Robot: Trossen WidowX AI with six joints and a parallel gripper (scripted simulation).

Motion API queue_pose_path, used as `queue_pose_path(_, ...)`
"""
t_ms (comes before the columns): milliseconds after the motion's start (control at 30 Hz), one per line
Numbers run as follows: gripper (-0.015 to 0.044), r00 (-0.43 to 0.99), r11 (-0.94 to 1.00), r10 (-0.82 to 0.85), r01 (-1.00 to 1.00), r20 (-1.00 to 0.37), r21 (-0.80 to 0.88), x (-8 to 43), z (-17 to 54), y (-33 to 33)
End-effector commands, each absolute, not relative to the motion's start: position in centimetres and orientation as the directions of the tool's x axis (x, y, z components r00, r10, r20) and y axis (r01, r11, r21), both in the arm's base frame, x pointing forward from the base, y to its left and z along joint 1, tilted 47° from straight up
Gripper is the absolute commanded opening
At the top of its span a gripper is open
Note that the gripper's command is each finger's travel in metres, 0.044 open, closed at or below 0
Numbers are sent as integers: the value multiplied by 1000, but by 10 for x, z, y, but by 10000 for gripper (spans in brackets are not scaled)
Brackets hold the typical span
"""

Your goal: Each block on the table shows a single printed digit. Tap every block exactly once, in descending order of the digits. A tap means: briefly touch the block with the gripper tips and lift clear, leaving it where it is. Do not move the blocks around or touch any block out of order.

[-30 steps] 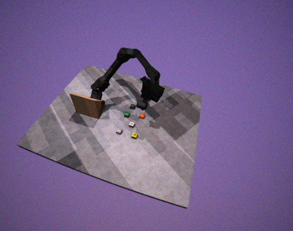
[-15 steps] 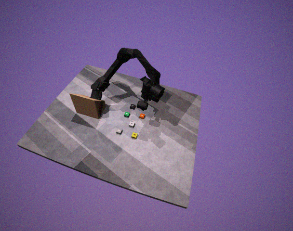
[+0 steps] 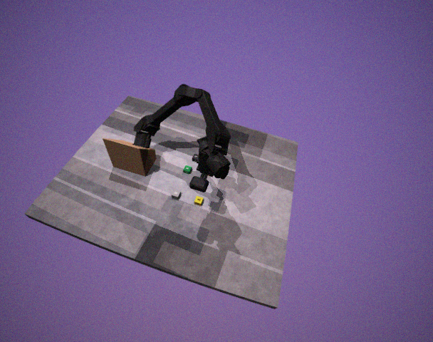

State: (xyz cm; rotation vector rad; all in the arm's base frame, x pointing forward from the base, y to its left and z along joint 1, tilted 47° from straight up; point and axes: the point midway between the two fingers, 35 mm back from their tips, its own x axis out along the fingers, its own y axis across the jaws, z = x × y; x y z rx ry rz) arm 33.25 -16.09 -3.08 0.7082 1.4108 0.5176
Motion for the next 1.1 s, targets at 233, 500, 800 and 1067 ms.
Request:
queue_pose_path(233, 400, 95, 693, 710, 79, -698, 716, 323, -58, -178)
queue_pose_path(500, 400, 95, 693, 710, 79, -698, 716, 323, -58, -178)
queue_pose_path(800, 348, 95, 694, 710, 79, -698, 716, 325, -66, -171)
queue_pose_path(1067, 138, 96, 691, 713, 78, -695, 719, 331, -115, -120)
